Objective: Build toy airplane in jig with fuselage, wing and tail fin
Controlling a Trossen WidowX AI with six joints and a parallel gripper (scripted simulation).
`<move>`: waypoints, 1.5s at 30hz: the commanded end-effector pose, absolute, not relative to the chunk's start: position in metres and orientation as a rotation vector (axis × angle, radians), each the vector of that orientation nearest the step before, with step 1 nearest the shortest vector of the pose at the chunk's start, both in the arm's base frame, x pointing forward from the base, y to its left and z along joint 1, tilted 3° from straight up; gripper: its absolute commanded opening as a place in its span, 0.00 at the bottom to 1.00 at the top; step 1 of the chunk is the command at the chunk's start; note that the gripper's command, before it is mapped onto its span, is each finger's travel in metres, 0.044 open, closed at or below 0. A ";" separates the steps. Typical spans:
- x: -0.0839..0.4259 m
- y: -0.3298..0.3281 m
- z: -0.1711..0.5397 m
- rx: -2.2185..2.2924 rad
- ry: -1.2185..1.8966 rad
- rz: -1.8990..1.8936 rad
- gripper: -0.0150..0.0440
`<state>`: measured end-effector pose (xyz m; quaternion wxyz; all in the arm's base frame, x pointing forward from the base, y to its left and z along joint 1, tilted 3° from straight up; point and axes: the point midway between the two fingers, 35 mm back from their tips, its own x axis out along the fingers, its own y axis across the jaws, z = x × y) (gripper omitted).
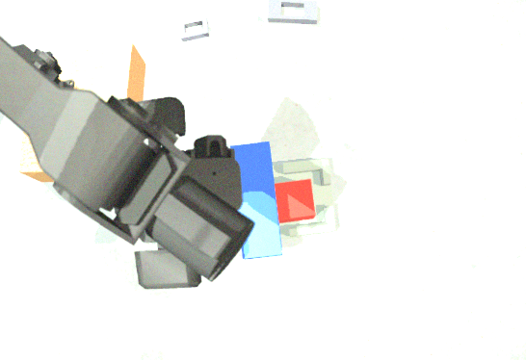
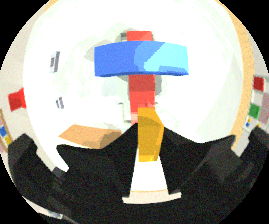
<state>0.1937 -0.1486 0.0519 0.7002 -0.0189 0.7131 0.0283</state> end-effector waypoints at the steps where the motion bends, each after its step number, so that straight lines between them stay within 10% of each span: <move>1: 0.193 -0.149 0.046 -0.046 1.594 0.066 0.37; 30: 0.192 -0.149 0.014 -0.041 1.590 0.064 0.39; 39: 0.192 -0.149 0.014 -0.041 1.590 0.064 0.25; 45: 0.192 -0.149 0.014 -0.041 1.590 0.064 0.52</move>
